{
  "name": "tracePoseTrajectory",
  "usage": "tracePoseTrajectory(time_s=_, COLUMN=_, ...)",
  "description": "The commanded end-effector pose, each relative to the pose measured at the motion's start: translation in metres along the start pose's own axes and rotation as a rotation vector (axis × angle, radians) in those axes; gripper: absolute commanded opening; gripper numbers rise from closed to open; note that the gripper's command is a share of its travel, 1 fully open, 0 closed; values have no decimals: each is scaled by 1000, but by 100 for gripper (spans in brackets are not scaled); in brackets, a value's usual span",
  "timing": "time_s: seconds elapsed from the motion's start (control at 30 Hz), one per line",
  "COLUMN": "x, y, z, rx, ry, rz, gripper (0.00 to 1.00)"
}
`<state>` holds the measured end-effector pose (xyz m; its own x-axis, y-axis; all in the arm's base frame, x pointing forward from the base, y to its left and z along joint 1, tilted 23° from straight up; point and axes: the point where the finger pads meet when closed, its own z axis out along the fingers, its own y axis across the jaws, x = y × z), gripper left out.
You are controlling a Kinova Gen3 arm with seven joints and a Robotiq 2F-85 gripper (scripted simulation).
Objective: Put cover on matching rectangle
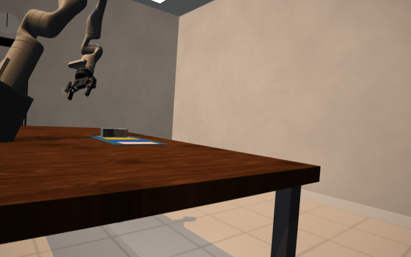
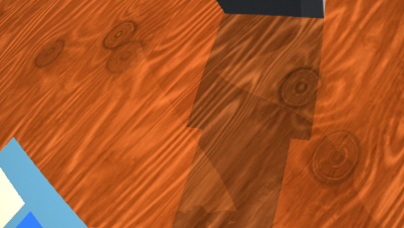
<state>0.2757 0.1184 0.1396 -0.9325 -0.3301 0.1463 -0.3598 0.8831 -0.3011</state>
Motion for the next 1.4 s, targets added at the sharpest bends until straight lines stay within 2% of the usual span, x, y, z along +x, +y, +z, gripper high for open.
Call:
tracePoseTrajectory(time_s=0.0, x=-18, y=4, z=12, rx=-82, ry=-39, rz=57, gripper=100)
tracePoseTrajectory(time_s=0.03, x=-18, y=4, z=12, rx=-82, ry=-39, rz=57, gripper=100)
tracePoseTrajectory(time_s=0.2, x=-54, y=0, z=24, rx=-195, ry=-122, rz=179, gripper=100)
tracePoseTrajectory(time_s=0.33, x=-83, y=-10, z=29, rx=-267, ry=-192, rz=277, gripper=100)
tracePoseTrajectory(time_s=0.53, x=-119, y=-35, z=34, rx=-343, ry=-293, rz=411, gripper=100)
tracePoseTrajectory(time_s=0.6, x=-119, y=-35, z=34, rx=-343, ry=-293, rz=411, gripper=100)
tracePoseTrajectory(time_s=0.8, x=-144, y=-61, z=36, rx=-385, ry=-377, rz=516, gripper=100)
tracePoseTrajectory(time_s=1.0, x=-159, y=-82, z=37, rx=-405, ry=-432, rz=584, gripper=100)
tracePoseTrajectory(time_s=1.37, x=-166, y=-95, z=37, rx=-414, ry=-464, rz=622, gripper=100)
